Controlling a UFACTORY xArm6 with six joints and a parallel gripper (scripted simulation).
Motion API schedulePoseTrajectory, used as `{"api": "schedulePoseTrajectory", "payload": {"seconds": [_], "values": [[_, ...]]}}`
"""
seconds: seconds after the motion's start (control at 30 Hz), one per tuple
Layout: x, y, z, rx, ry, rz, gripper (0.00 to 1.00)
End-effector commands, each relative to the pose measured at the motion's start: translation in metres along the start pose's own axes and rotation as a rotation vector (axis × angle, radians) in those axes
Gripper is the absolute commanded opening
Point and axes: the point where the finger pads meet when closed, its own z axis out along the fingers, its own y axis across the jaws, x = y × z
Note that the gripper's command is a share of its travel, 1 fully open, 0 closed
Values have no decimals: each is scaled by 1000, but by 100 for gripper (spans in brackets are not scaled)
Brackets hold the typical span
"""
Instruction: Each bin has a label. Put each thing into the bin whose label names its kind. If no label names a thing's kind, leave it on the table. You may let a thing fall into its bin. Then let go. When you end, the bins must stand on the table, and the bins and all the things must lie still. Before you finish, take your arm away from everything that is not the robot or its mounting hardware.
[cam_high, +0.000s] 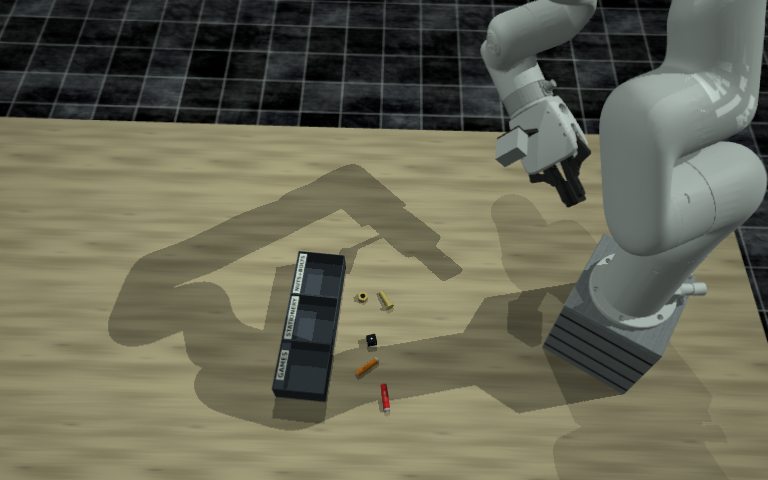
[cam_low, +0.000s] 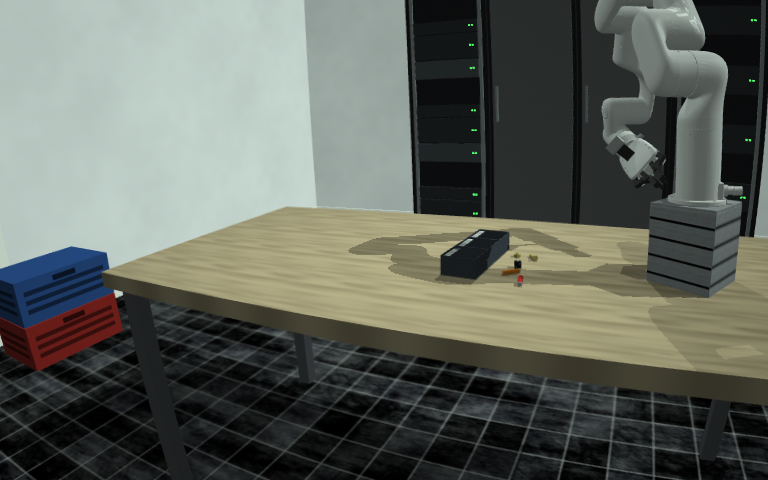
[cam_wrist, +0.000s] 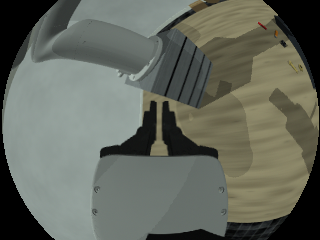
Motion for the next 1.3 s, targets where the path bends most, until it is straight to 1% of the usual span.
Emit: {"api": "schedulePoseTrajectory", "payload": {"seconds": [0.0, 0.03, 0.17, 0.3, 0.37, 0.4, 0.43, 0.47, 0.53, 0.57, 0.6, 0.63, 0.67, 0.7, 0.73, 0.77, 0.8, 0.83, 0.93, 0.97, 1.0, 1.03, 1.07, 1.1, 1.13, 1.17, 1.2, 1.23, 1.27], "values": [[6, 15, -8, -31, -104, 115, 7], [6, 15, -8, -38, -128, 143, 7], [16, 34, -16, -96, -223, 254, 7], [28, 53, -24, -171, -308, 359, 7], [28, 53, -24, -171, -308, 359, 7], [33, 59, -27, -212, -349, 412, 7], [39, 65, -29, -243, -371, 443, 7], [44, 71, -32, -256, -377, 453, 7], [44, 71, -32, -281, -399, 482, 7], [50, 77, -34, -316, -418, 513, 7], [53, 80, -35, -335, -429, 529, 7], [59, 85, -37, -373, -445, 559, 7], [63, 89, -38, -392, -454, 574, 7], [63, 89, -38, -392, -454, 574, 7], [69, 94, -40, -432, -467, 602, 7], [74, 97, -41, -452, -474, 615, 7], [80, 102, -42, -494, -483, 642, 7], [85, 106, -43, -514, -487, 654, 7], [85, 106, -43, -514, -487, 654, 7], [92, 110, -44, -557, -493, 679, 7], [97, 114, -44, -577, -495, 689, 7], [105, 118, -45, -622, -497, 712, 7], [110, 122, -46, -641, -497, 722, 7], [110, 122, -46, -641, -497, 722, 7], [118, 126, -46, -687, -495, 743, 7], [124, 129, -46, -705, -493, 752, 7], [124, 129, -46, -705, -493, 752, 7], [131, 133, -46, -752, -486, 771, 7], [138, 136, -46, -769, -483, 778, 7]]}}
